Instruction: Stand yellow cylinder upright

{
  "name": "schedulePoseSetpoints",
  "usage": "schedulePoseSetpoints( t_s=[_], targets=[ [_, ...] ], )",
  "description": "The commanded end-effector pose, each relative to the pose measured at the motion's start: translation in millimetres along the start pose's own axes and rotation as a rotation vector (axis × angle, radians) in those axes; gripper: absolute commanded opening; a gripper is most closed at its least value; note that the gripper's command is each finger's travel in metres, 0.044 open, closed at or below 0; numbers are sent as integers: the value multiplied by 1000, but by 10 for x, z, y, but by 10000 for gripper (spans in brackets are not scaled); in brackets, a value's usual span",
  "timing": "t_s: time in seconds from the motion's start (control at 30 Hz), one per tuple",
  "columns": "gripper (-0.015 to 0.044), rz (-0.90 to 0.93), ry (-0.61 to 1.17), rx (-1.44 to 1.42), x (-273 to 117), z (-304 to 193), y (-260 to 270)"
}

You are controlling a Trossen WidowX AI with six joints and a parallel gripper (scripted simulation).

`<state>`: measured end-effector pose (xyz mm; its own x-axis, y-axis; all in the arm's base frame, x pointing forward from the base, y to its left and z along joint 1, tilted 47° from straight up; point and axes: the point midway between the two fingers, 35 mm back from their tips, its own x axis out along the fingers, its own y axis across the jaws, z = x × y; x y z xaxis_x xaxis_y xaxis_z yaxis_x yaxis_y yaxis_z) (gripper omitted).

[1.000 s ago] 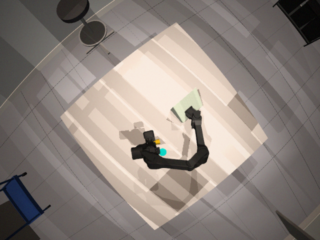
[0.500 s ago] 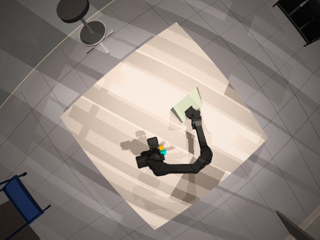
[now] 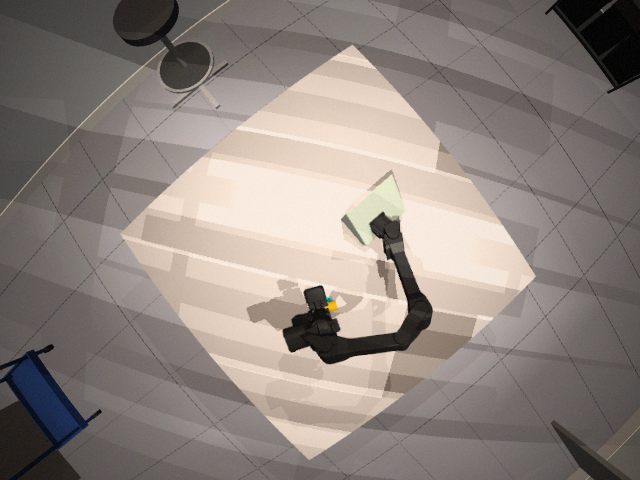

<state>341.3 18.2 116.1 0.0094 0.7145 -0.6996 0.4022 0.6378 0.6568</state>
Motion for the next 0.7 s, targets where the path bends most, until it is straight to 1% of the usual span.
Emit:
schedulePoseSetpoints(
  t_s=[0.0,0.23,0.67],
  targets=[
    [105,9,0,-5,-12,-71,136],
    [105,9,2,-12,-2,-114,204],
    [105,-64,-34,-33,95,-123,150]
  ],
)
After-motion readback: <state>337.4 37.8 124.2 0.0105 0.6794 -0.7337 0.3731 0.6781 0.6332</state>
